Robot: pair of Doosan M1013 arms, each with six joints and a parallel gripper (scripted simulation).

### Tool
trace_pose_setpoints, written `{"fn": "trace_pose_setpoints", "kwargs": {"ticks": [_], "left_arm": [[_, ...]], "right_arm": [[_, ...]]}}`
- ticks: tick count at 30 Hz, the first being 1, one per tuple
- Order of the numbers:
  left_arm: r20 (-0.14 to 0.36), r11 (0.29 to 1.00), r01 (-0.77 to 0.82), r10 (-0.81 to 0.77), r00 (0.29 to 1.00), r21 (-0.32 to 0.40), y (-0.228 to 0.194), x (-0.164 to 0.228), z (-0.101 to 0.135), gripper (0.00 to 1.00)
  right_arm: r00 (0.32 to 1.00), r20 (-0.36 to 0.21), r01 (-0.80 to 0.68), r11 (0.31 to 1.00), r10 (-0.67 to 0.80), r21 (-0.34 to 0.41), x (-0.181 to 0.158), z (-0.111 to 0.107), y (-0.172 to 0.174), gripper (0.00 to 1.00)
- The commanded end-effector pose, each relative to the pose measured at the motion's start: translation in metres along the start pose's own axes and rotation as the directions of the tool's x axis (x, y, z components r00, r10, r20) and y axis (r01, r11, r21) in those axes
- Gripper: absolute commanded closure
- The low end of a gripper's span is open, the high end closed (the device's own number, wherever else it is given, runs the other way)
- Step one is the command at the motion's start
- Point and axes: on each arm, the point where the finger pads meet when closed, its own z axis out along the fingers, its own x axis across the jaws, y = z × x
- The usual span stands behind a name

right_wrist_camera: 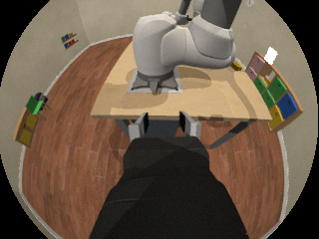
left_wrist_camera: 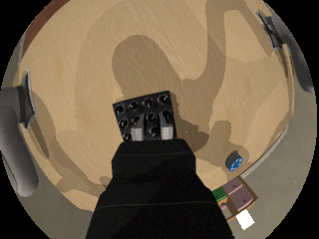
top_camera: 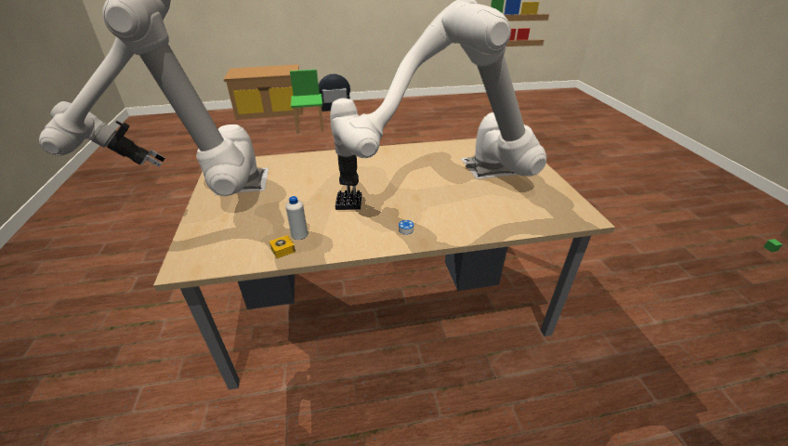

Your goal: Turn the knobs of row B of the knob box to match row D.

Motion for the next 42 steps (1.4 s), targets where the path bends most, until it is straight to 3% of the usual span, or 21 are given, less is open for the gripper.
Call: {"fn": "trace_pose_setpoints", "kwargs": {"ticks": [1,36,37,42], "left_arm": [[0.001,1.000,0.000,0.000,1.000,-0.001,0.000,0.000,-0.001,0.54],[0.001,1.000,0.000,0.000,1.000,-0.001,0.000,0.000,0.013,0.54],[0.001,1.000,0.000,0.000,1.000,-0.001,0.000,0.000,0.013,0.70],[0.001,1.000,0.000,0.000,1.000,-0.001,0.000,0.000,0.013,0.70]], "right_arm": [[1.000,0.000,0.000,1.000,0.000,-0.001,0.000,0.000,0.000,0.00],[1.000,0.000,0.000,1.000,0.000,-0.001,0.000,0.000,0.000,0.00],[1.000,0.000,0.000,1.000,0.000,-0.001,0.000,0.000,0.000,0.00],[1.000,0.000,0.000,1.000,0.000,-0.001,0.000,0.000,0.000,0.00]]}}
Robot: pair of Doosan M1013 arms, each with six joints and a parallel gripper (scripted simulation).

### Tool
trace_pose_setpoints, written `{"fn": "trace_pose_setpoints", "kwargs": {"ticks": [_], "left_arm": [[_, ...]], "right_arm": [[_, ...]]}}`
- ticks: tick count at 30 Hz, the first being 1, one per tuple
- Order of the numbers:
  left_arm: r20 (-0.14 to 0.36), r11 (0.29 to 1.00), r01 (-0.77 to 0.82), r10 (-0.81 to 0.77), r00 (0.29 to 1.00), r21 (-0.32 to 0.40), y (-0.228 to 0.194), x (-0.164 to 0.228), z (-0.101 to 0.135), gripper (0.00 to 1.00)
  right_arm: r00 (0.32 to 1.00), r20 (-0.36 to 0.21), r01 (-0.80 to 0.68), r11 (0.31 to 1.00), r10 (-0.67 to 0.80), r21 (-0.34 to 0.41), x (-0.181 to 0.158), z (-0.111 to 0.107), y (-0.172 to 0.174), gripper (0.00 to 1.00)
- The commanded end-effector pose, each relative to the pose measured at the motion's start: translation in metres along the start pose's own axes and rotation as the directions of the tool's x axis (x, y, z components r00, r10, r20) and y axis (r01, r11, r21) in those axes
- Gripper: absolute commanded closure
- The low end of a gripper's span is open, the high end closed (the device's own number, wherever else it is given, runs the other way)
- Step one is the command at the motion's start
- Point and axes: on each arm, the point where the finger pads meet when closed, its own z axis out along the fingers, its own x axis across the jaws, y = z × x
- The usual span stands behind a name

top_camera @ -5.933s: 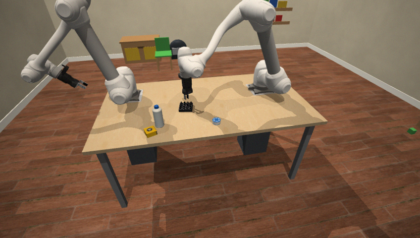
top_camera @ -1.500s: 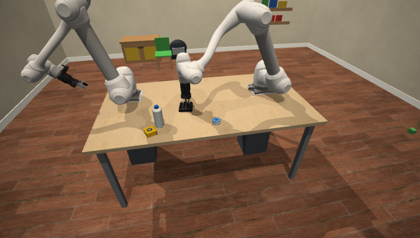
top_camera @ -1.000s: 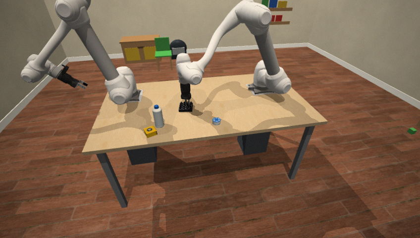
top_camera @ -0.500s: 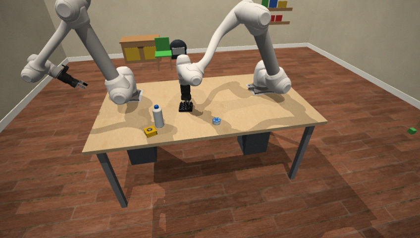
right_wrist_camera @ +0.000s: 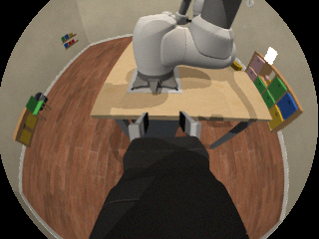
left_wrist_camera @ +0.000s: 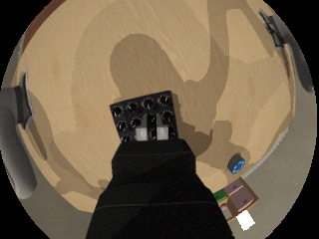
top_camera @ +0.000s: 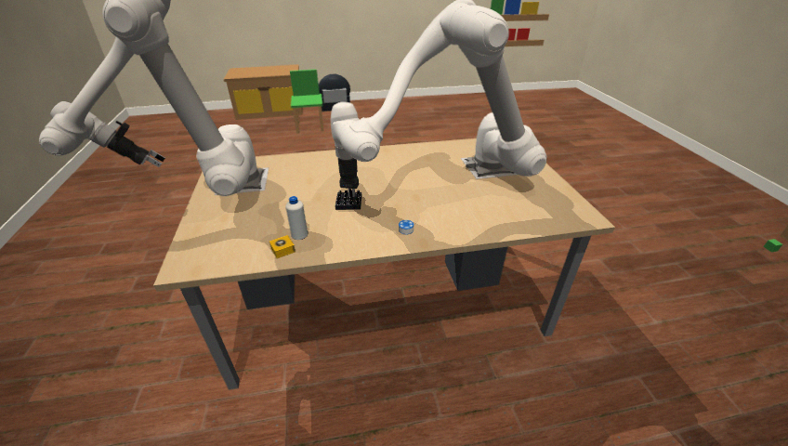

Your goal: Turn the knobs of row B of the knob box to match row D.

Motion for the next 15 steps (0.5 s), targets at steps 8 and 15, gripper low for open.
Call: {"fn": "trace_pose_setpoints", "kwargs": {"ticks": [8,15], "left_arm": [[0.001,1.000,0.002,-0.002,1.000,-0.001,0.0004,-0.0004,-0.0011,0.70],[0.001,0.999,0.053,-0.053,0.999,-0.001,0.0004,-0.0004,-0.0011,0.70]], "right_arm": [[1.000,0.000,0.000,1.000,0.000,-0.001,0.0001,-0.0005,-0.0001,0.00],[1.000,0.000,0.000,1.000,0.000,-0.001,0.0001,-0.0005,-0.0001,0.00]]}}
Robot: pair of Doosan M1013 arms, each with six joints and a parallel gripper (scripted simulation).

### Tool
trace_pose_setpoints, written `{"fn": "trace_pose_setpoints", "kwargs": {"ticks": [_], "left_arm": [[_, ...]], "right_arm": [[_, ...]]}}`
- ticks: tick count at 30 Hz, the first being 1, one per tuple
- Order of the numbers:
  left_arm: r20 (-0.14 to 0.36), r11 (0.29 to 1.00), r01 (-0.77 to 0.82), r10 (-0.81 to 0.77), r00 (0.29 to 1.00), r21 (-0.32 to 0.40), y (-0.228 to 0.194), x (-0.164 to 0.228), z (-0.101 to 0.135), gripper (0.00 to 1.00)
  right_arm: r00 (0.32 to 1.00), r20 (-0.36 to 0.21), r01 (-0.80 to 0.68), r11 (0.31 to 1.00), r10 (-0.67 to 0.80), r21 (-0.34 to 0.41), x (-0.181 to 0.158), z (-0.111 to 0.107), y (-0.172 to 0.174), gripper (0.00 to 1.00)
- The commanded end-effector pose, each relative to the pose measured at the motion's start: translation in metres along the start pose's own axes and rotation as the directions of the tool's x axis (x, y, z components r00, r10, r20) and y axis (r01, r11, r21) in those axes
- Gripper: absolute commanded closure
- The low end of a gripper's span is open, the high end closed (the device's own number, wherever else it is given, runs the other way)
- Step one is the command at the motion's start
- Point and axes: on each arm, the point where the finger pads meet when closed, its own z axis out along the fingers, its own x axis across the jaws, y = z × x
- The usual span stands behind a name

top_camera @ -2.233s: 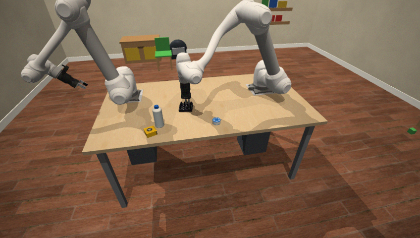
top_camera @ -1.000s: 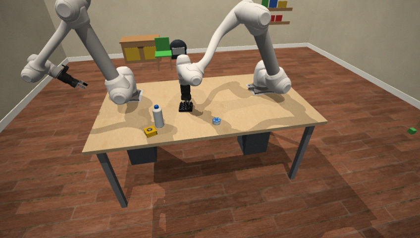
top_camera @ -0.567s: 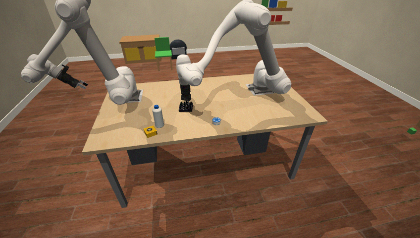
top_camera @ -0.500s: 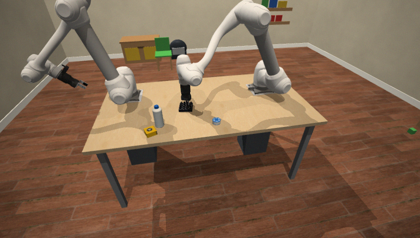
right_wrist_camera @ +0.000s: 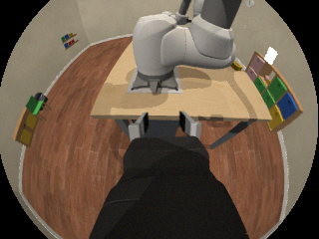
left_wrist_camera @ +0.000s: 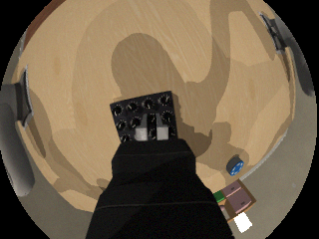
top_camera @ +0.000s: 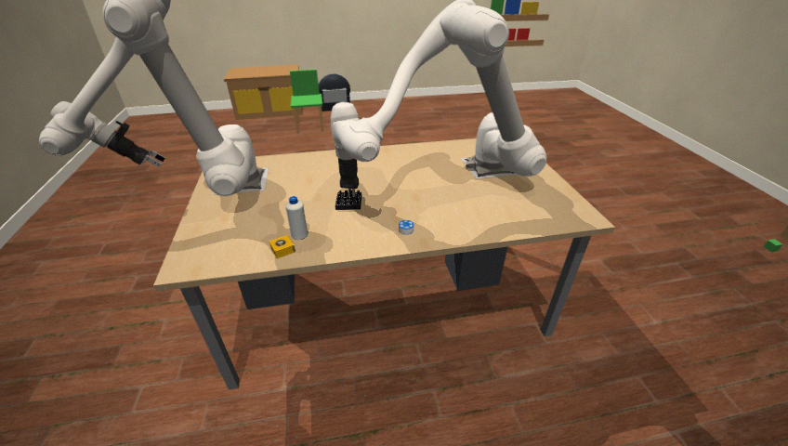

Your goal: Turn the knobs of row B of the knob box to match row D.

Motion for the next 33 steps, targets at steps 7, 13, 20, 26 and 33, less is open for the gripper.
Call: {"fn": "trace_pose_setpoints", "kwargs": {"ticks": [7,13,20,26,33], "left_arm": [[0.002,0.979,0.203,-0.203,0.979,-0.001,0.0004,-0.0004,-0.0014,0.70],[0.002,0.959,0.285,-0.285,0.959,-0.001,0.0004,-0.0004,-0.0014,0.70],[0.002,0.948,0.319,-0.319,0.948,-0.001,0.0004,-0.0004,-0.0014,0.70],[0.002,0.948,0.319,-0.319,0.948,-0.001,0.0004,-0.0004,-0.0014,0.54],[0.002,0.948,0.319,-0.319,0.948,-0.001,0.0004,-0.0004,-0.0014,0.54]], "right_arm": [[1.000,0.000,0.000,1.000,0.000,-0.001,0.0001,-0.0005,-0.0001,0.00],[1.000,0.000,0.000,1.000,0.000,-0.001,0.0001,-0.0005,-0.0001,0.00],[1.000,0.000,0.000,1.000,0.000,-0.001,0.0001,-0.0005,-0.0001,0.00],[1.000,0.000,0.000,1.000,0.000,-0.001,0.0001,-0.0005,-0.0001,0.00],[1.000,0.000,0.000,1.000,0.000,-0.001,0.0001,-0.0005,-0.0001,0.00]]}}
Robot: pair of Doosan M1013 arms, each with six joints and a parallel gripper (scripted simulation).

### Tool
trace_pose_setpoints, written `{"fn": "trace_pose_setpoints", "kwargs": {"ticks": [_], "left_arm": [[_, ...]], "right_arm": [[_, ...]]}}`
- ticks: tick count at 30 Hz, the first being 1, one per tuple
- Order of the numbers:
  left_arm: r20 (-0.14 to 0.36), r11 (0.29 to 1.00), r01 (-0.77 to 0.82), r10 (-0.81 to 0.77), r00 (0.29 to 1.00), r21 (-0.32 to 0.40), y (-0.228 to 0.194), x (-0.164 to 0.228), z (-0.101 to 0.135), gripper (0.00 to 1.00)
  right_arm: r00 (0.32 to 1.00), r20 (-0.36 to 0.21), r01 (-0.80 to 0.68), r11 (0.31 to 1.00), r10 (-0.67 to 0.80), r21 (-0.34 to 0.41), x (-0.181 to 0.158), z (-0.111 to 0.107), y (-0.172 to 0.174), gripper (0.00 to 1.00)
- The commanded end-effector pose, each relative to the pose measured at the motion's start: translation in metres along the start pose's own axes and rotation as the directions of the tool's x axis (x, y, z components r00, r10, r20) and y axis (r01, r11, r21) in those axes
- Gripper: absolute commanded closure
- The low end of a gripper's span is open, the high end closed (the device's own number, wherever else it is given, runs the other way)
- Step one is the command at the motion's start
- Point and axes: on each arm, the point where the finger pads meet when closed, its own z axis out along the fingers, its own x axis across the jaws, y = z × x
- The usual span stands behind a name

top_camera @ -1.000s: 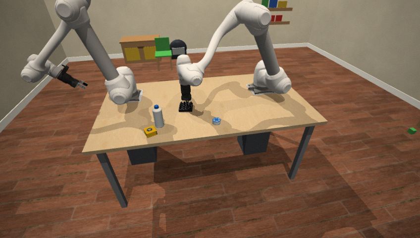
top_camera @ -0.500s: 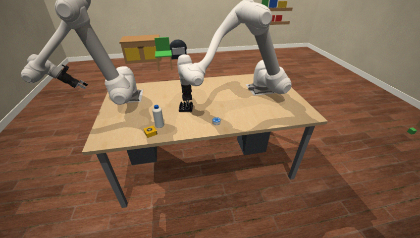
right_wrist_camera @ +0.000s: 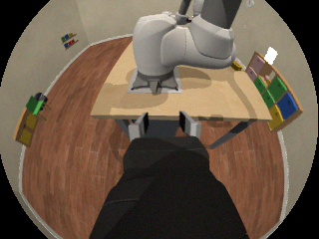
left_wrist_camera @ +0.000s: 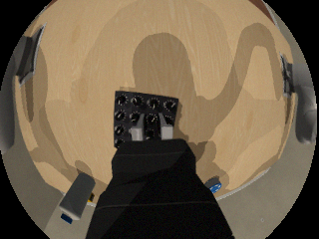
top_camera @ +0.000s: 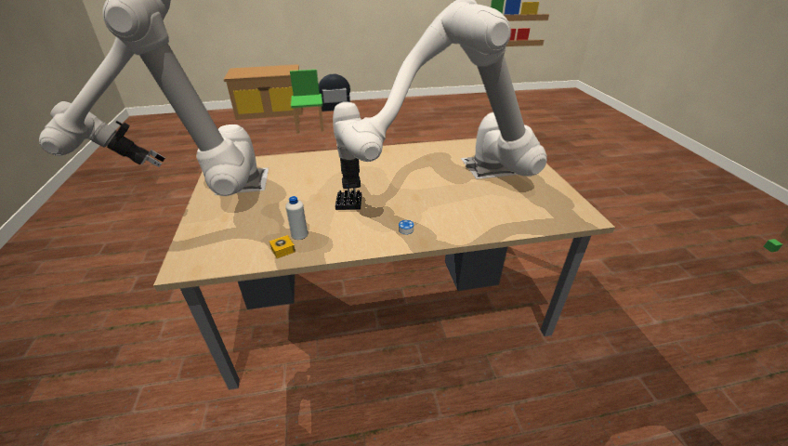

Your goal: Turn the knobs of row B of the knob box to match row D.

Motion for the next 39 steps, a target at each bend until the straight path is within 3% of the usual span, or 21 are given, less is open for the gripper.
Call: {"fn": "trace_pose_setpoints", "kwargs": {"ticks": [1,9,20,27,31,35,39], "left_arm": [[0.002,1.000,0.000,0.000,1.000,-0.001,0.000,-0.001,-0.001,0.54],[0.002,1.000,0.000,0.000,1.000,-0.001,0.000,-0.001,-0.003,0.54],[0.002,1.000,0.000,0.000,1.000,-0.001,0.000,0.000,-0.037,0.54],[0.002,1.000,-0.003,0.003,1.000,-0.001,0.001,-0.001,-0.039,0.54],[0.002,0.999,-0.046,0.046,0.999,-0.001,0.006,-0.002,-0.043,0.54],[0.001,0.980,-0.200,0.200,0.980,-0.001,0.024,-0.005,-0.058,0.54],[0.001,0.976,-0.216,0.216,0.976,-0.001,0.026,-0.005,-0.059,0.54]], "right_arm": [[1.000,0.000,0.000,1.000,0.000,-0.001,0.000,0.000,0.000,0.00],[1.000,0.000,0.000,1.000,0.000,-0.001,0.000,0.000,0.000,0.00],[1.000,0.000,0.000,1.000,0.000,-0.001,0.000,0.000,0.000,0.00],[1.000,0.000,0.000,1.000,0.000,-0.001,0.000,0.000,0.000,0.00],[1.000,0.000,0.000,1.000,0.000,-0.001,0.000,0.000,0.000,0.00],[1.000,0.000,0.000,1.000,0.000,-0.001,0.000,0.000,0.000,0.00],[1.000,0.000,0.000,1.000,0.000,-0.001,0.000,0.000,0.000,0.00]]}}
